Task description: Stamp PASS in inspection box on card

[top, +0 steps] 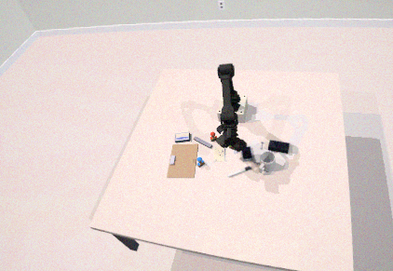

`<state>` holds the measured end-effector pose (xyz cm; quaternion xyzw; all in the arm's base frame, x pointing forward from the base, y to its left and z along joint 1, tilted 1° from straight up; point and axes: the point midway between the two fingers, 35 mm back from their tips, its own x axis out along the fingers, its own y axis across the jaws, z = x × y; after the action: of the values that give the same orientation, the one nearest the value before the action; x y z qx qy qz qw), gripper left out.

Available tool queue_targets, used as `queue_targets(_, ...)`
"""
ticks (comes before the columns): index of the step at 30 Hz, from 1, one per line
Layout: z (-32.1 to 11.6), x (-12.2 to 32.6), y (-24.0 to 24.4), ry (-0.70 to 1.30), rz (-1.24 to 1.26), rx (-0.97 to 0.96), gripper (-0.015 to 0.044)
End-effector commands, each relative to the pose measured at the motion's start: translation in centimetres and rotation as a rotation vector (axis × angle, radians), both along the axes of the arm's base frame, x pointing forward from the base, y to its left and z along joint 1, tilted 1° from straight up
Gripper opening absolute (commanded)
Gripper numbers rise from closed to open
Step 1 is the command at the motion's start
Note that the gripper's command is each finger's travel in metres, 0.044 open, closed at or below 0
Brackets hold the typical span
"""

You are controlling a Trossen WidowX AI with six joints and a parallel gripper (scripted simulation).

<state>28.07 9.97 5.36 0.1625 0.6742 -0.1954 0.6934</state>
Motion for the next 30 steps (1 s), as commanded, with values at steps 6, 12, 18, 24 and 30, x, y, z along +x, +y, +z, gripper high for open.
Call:
queue_targets(6,0.1,0.5,-2.8,0.001,-0.288,0.012,0.0)
queue_targets(12,0.1,0.7,-4.9,0.0,-0.493,0.018,0.0)
queue_targets(18,0.1,0.8,-6.9,0.0,-0.698,0.022,0.0)
queue_targets(24,0.0,0.8,-7.7,0.0,-0.777,0.024,0.0)
queue_targets(30,-0.4,0.9,-7.7,0.0,-0.777,0.024,0.0)
